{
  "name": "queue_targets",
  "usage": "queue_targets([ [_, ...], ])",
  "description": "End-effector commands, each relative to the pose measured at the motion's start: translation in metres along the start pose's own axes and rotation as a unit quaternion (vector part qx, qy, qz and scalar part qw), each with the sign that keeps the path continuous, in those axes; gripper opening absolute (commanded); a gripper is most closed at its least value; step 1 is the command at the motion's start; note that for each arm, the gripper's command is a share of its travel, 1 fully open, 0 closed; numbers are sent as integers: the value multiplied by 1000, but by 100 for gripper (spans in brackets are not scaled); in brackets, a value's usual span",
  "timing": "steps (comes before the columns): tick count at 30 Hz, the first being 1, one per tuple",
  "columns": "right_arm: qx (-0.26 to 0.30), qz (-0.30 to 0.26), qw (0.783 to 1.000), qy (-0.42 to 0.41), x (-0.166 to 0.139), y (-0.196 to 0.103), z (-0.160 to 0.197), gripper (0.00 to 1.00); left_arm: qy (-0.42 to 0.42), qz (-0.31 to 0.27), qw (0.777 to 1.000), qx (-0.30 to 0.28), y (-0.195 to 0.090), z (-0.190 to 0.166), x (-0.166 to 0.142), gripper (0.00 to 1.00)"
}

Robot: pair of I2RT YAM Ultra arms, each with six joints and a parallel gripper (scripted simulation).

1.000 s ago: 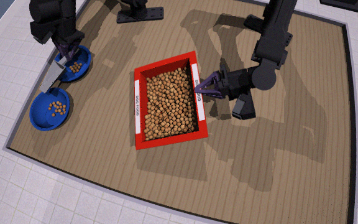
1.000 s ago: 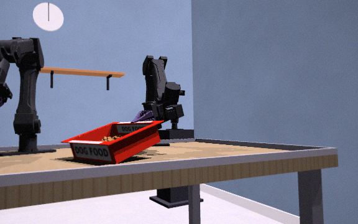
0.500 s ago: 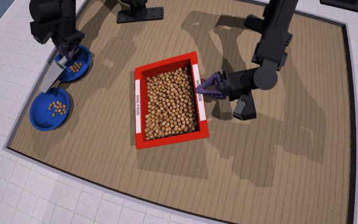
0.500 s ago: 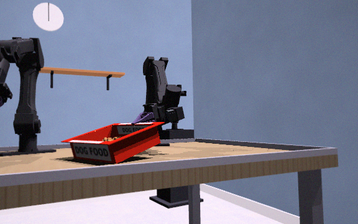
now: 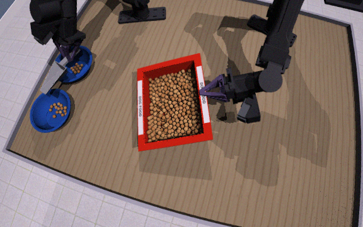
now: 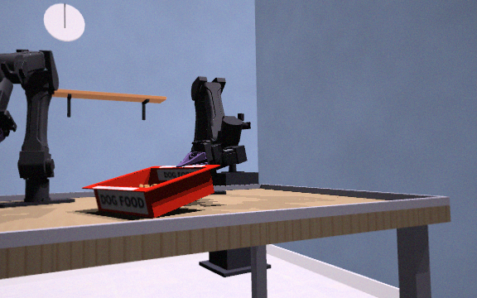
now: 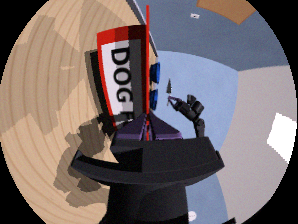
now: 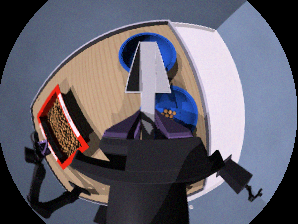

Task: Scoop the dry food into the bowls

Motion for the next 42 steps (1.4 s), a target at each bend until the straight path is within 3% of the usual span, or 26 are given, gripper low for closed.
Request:
queue_targets([
  [1,7,-36,999,2,15,-11,0,0,31,-5,999,-20,-1,-15,2,0],
  [5,7,-36,999,2,15,-11,0,0,32,-11,999,-22,-4,-14,6,0],
  [6,7,-36,999,2,15,-11,0,0,3,-7,1000,-10,-5,6,0,0],
  [22,7,-36,999,2,15,-11,0,0,15,-11,999,-26,-7,2,2,0],
  [23,7,-36,999,2,15,-11,0,0,18,-9,999,-27,-6,-1,-1,26],
  [39,7,-36,999,2,15,-11,0,0,45,-13,998,-38,-6,-15,8,26],
  [41,7,-36,999,2,15,-11,0,0,7,-7,1000,-21,-6,14,-3,26],
  [42,7,-36,999,2,15,-11,0,0,16,-10,1000,-25,-7,9,0,26],
])
Point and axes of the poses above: on each arm, the point where the finger pads meet when closed, its own y axis out along the fingers, its own z axis across the jaws, x = y × z, the point moved 6 cm from there along -y, back along the fingers, and after that the axes turned 10 degrees about y, right-handed, at the moved point
